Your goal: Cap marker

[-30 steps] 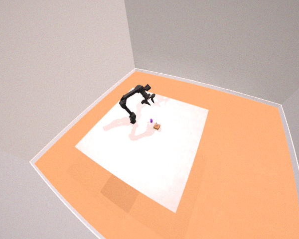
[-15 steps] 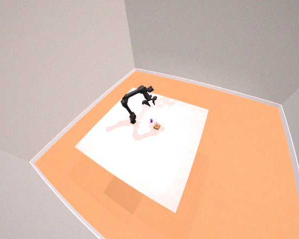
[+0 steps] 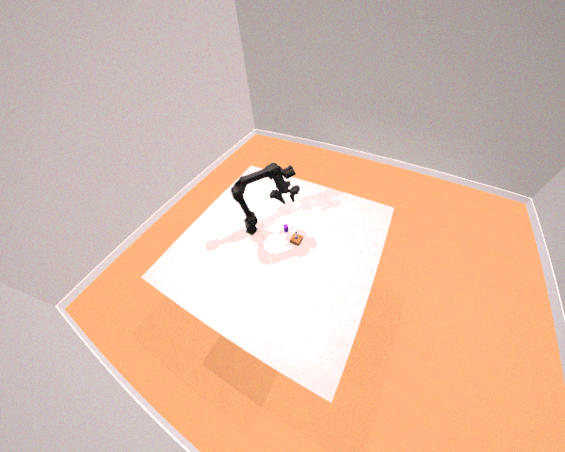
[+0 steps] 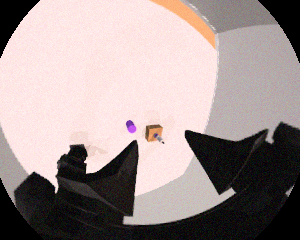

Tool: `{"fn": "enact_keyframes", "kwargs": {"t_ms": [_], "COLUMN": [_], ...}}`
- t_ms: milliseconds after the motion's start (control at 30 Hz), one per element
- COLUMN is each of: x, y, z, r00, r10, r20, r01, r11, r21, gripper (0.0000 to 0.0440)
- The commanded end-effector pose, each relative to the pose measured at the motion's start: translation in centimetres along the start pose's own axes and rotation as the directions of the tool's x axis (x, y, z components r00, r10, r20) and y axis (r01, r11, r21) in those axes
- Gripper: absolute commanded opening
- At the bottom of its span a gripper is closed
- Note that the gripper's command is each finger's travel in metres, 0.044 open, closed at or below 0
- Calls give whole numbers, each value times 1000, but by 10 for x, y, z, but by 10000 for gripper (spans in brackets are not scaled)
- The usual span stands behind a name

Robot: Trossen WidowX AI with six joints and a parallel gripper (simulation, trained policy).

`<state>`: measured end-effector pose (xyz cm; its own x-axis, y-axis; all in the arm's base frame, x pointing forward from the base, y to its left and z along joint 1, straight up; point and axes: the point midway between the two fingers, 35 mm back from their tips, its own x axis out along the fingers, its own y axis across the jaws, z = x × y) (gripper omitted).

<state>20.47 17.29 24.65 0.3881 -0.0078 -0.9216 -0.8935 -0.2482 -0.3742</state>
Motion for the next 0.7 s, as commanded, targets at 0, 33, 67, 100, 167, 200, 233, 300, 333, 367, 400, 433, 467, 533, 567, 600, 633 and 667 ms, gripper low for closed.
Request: {"fn": "enact_keyframes", "kwargs": {"t_ms": [0, 33, 67, 100, 167, 200, 233, 300, 333, 367, 400, 433, 467, 533, 567, 600, 633, 667], "x": [3, 4, 5, 6, 9, 10, 11, 13, 15, 16, 17, 18, 19, 22, 23, 24, 25, 26], "y": [-1, -2, -2, -2, -2, -2, -2, -3, -3, -3, -3, -3, -3, -4, -4, -4, -4, -4], "z": [1, 1, 0, 0, -1, -1, -2, -2, -3, -4, -4, -5, -5, -7, -7, -8, -9, -9], "r00": [1000, 999, 999, 999, 998, 997, 997, 995, 995, 994, 993, 992, 991, 989, 988, 987, 985, 984], "r10": [22, 30, 38, 46, 62, 70, 78, 93, 101, 108, 116, 123, 131, 146, 153, 160, 167, 174], "r20": [8, 10, 11, 13, 16, 17, 18, 21, 23, 24, 25, 27, 28, 31, 32, 34, 35, 37], "r01": [-22, -30, -39, -47, -63, -71, -78, -94, -102, -110, -118, -125, -133, -148, -155, -163, -170, -177], "r11": [1000, 999, 999, 998, 997, 996, 995, 993, 992, 991, 990, 988, 987, 984, 982, 980, 979, 977], "r21": [18, 23, 28, 34, 44, 50, 55, 65, 71, 76, 81, 86, 91, 101, 106, 111, 116, 121], "gripper": [305, 306, 308, 309, 312, 313, 315, 317, 318, 319, 320, 321, 322, 324, 325, 325, 326, 327]}}
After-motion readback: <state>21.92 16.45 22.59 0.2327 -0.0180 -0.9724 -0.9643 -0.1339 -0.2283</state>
